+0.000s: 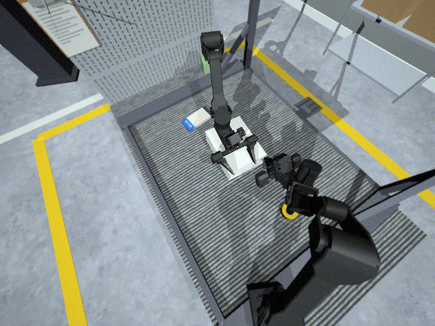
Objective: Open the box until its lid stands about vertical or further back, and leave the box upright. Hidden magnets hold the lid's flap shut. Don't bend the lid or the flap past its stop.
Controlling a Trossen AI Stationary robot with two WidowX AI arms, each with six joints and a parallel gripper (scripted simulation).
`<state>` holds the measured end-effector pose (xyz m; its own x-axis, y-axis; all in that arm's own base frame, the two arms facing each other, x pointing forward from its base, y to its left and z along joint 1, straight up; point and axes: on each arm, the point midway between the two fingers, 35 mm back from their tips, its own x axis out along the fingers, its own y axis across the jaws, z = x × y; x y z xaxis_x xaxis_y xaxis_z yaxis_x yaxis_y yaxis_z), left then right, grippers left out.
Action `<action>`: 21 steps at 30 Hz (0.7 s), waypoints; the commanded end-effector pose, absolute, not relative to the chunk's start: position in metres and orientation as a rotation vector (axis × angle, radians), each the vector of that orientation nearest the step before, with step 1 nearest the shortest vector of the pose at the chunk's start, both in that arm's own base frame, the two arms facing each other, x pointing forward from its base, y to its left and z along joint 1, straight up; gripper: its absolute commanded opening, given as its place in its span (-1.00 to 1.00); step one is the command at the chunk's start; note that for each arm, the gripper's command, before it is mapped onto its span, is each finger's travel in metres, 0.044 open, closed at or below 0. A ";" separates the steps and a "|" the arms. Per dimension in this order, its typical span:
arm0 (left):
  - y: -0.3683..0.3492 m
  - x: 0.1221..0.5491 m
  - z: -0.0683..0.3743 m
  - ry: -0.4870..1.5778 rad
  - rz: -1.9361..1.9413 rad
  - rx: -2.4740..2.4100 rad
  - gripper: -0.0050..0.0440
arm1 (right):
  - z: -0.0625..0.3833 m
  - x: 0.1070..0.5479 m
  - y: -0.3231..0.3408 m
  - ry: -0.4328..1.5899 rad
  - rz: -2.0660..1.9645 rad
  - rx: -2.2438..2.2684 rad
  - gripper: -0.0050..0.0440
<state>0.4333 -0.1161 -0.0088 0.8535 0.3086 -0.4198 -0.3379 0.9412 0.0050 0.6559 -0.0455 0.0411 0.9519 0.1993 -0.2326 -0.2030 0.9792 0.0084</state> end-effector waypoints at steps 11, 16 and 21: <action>-0.142 0.443 -0.003 0.404 0.316 -0.167 -0.77 | 0.004 0.650 -0.048 0.310 0.199 0.018 1.00; -0.130 0.444 0.005 0.360 0.314 -0.326 -0.77 | 0.003 0.650 -0.048 0.310 0.199 0.018 1.00; -0.128 0.443 -0.003 0.359 0.307 -0.388 -0.77 | 0.002 0.650 -0.048 0.310 0.199 0.018 1.00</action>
<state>0.4406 -0.1259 -0.0085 0.8780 0.2470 -0.4101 -0.3698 0.8939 -0.2533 0.6561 -0.0400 0.0412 0.9502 0.2106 -0.2296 -0.2144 0.9767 0.0084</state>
